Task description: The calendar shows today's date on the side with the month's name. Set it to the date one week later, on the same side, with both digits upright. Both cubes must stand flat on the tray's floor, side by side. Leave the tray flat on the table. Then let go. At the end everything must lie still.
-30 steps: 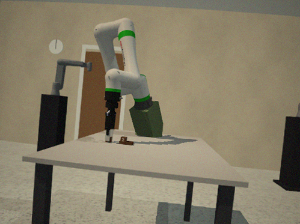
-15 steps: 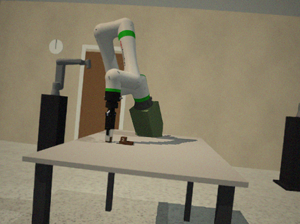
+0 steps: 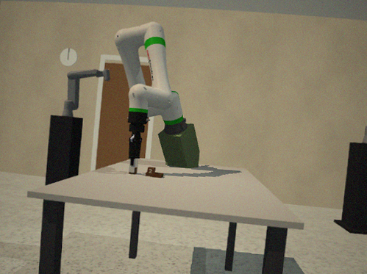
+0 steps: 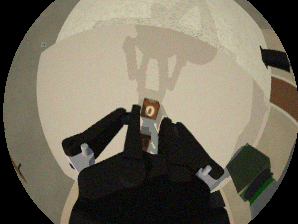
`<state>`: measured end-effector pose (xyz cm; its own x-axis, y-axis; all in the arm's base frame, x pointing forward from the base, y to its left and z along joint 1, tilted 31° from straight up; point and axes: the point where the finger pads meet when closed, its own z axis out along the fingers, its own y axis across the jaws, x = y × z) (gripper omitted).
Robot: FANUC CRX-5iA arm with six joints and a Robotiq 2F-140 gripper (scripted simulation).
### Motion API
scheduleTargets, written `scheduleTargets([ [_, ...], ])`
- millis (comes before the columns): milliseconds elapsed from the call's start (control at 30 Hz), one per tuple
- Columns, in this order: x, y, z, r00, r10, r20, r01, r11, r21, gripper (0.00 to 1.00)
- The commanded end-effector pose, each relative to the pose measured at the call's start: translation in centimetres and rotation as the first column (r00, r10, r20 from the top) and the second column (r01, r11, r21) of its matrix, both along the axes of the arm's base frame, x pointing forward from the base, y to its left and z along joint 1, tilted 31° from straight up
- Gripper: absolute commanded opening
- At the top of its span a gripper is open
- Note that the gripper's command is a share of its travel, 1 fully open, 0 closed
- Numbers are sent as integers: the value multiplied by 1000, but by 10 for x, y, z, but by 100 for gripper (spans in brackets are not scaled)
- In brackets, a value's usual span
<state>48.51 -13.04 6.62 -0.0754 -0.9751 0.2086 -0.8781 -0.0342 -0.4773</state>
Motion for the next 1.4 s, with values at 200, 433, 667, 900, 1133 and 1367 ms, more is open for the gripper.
scheduleTargets([
  [200,0,0,0,1000,0,0,0,1000,0,17],
  [433,0,0,0,1000,0,0,0,1000,0,17],
  [667,0,0,0,1000,0,0,0,1000,0,17],
  [900,0,0,0,1000,0,0,0,1000,0,17],
  [1133,-4,2,8,1000,0,0,0,1000,0,17],
  [1367,-19,9,34,1000,0,0,0,1000,0,17],
])
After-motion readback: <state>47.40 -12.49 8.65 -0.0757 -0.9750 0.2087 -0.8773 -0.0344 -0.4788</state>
